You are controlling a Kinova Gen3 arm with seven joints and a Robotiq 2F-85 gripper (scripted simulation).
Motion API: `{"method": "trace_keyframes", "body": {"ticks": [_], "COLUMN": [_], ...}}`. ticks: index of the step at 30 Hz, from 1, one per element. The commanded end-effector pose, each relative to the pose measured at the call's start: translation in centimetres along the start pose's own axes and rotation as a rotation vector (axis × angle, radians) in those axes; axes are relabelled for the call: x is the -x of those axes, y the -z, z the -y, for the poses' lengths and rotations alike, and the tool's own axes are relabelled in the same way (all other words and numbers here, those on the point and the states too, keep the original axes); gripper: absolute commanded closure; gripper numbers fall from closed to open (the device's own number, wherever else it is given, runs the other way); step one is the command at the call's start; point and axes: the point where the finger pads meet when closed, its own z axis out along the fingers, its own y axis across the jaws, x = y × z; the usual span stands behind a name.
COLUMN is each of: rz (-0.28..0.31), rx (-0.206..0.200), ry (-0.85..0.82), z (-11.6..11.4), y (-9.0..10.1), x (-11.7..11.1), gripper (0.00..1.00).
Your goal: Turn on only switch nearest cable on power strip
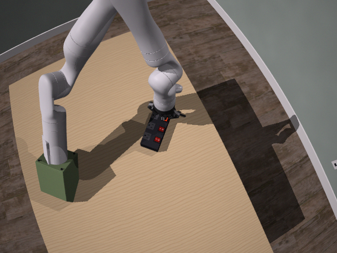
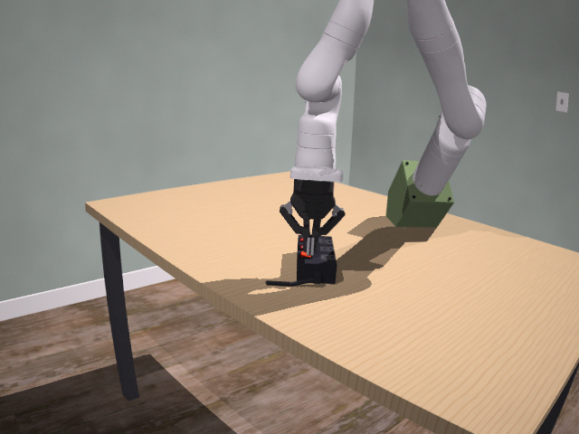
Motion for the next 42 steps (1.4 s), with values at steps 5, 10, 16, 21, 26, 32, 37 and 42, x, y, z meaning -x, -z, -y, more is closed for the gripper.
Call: {"method": "trace_keyframes", "body": {"ticks": [5,10,16,21,26,32,37,42], "rz": [0.000,0.000,0.000,0.000,0.000,0.000,0.000,0.000], "rx": [0.002,0.002,0.002,0.002,0.002,0.002,0.002,0.002], "ry": [0.000,0.000,0.000,0.000,0.000,0.000,0.000,0.000], "z": [-0.1,-0.1,-0.1,-0.1,-0.1,-0.1,-0.1,-0.1], "y": [0.7,2.2,3.6,3.8,3.8,3.8,3.8,3.8], "x": [0.0,0.0,0.0,0.0,0.0,0.0,0.0,0.0], "gripper": [1.00,1.00,1.00,1.00,1.00,1.00,1.00,0.00]}}
